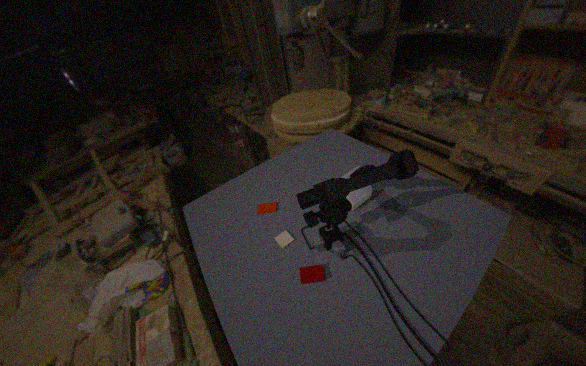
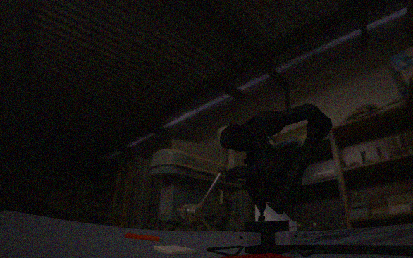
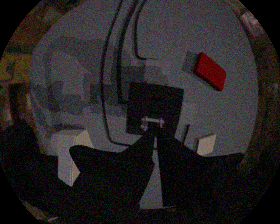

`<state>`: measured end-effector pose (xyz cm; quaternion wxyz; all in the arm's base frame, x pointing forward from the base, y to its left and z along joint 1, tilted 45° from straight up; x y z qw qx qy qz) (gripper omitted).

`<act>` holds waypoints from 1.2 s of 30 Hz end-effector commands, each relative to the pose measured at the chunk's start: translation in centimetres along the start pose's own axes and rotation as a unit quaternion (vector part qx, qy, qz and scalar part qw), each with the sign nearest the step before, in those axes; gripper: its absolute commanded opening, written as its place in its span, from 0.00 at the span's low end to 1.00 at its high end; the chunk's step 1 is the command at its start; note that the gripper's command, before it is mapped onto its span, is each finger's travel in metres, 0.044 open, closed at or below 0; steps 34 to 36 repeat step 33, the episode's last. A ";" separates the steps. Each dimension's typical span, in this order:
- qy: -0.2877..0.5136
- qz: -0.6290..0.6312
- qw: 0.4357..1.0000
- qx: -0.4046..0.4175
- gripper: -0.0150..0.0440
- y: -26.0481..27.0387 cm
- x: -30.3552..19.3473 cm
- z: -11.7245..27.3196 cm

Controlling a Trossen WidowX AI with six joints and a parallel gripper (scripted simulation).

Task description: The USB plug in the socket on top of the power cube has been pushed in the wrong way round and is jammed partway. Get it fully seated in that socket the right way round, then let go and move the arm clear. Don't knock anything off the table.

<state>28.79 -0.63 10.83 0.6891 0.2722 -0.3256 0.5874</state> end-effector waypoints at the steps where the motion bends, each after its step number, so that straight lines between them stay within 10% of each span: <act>1: 0.000 0.000 1.000 0.000 0.34 0.0 0.0 0.0; 36: 0.000 0.000 1.000 0.000 0.42 -0.1 0.1 1.2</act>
Point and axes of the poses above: the point midway between the two fingers, 35 mm back from their tips, its own z axis back along the fingers, its own y axis across the jaws, x = y × z, the point moved 4 cm from there along z, back along the fingers, and after that the axes turned 12 degrees about z, right-handed, at the moved point
